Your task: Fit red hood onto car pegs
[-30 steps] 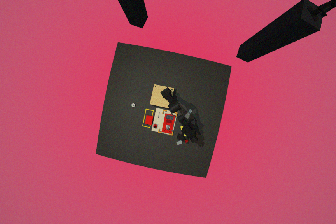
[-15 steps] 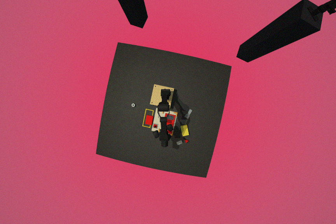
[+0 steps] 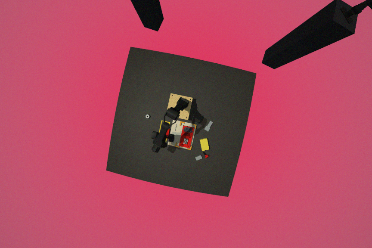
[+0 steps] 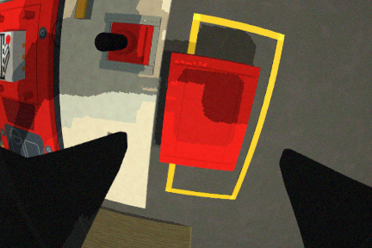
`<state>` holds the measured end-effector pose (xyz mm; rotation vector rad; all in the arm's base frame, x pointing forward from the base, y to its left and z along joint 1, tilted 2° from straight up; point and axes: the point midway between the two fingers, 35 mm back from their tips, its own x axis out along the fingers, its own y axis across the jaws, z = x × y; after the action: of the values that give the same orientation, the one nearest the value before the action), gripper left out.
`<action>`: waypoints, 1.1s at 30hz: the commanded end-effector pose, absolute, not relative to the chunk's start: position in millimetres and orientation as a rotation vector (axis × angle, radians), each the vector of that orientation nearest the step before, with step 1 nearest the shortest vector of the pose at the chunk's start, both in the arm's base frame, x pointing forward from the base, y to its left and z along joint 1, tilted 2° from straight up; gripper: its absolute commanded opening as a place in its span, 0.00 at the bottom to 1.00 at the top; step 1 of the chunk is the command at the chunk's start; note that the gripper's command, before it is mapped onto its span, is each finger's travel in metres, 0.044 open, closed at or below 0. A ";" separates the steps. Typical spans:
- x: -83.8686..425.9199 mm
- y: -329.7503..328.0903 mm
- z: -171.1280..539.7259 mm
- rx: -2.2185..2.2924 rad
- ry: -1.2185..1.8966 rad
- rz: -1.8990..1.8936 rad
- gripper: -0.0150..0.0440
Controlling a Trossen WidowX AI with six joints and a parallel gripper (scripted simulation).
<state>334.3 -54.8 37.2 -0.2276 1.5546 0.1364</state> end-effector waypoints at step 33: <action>331.9 -62.8 15.9 -0.180 1.551 0.119 1.00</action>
<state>333.5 -63.4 21.9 -0.1885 1.5419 0.1184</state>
